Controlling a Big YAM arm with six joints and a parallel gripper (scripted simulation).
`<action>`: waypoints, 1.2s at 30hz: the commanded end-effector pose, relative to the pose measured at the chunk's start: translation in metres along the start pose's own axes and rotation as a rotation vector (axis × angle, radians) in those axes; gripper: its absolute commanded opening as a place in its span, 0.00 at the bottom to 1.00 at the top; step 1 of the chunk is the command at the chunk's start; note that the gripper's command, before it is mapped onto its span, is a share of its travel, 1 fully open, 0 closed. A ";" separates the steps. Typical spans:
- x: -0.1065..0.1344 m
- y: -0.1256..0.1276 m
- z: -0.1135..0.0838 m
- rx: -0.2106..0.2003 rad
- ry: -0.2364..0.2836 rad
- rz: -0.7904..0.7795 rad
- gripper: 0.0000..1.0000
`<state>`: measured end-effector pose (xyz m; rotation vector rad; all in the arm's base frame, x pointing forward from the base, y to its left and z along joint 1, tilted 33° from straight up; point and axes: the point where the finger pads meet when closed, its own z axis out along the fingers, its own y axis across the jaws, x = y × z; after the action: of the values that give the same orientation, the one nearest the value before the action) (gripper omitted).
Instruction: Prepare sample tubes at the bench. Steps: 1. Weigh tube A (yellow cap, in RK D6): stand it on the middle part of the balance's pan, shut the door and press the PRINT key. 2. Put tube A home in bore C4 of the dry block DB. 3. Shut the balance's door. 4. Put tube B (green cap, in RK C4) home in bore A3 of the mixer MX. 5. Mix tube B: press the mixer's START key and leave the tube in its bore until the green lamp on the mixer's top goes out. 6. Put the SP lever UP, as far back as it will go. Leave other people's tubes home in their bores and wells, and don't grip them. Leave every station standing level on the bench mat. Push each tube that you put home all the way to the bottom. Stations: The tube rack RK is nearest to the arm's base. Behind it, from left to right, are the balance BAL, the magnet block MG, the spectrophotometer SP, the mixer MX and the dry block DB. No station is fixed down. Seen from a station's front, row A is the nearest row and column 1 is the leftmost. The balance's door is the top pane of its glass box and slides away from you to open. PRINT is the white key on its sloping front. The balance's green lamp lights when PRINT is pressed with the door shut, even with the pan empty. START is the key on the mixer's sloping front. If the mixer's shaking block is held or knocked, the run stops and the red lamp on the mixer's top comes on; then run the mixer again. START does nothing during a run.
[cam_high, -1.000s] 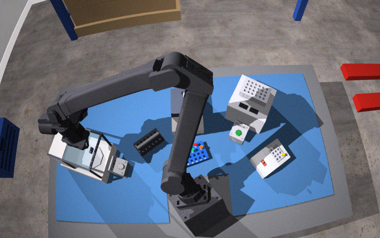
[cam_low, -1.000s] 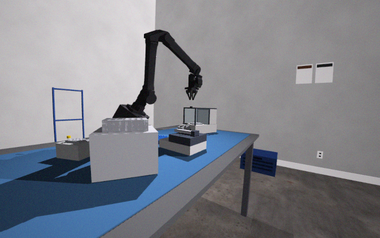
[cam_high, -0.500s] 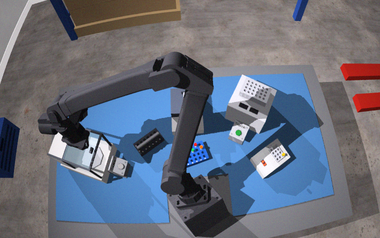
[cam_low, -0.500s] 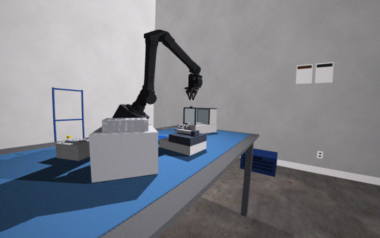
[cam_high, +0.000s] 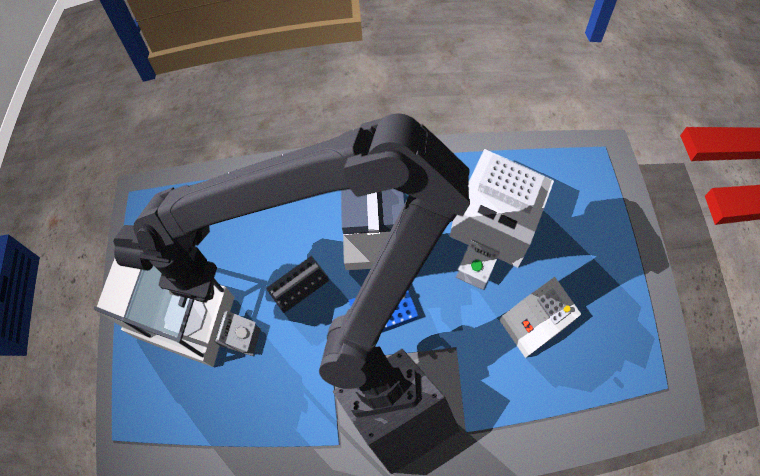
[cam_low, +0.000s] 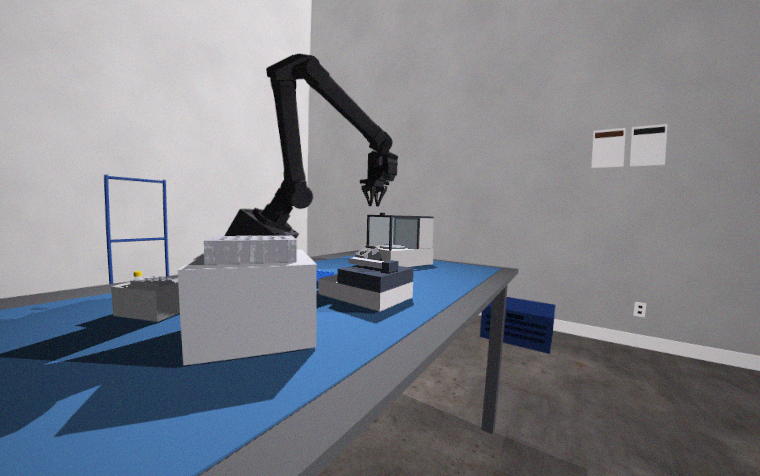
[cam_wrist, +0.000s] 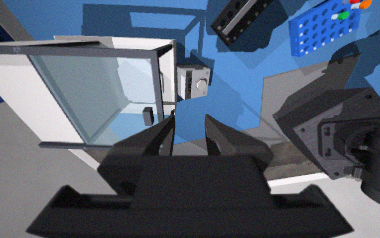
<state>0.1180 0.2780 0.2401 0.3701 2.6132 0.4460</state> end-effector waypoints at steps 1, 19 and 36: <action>-0.014 -0.016 0.006 -0.033 0.000 -0.067 0.36; -0.056 -0.131 0.061 -0.029 -0.013 -0.237 0.36; -0.107 -0.206 0.089 -0.027 -0.051 -0.380 0.36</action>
<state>0.1944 0.0735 0.1022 0.0944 2.6141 0.3167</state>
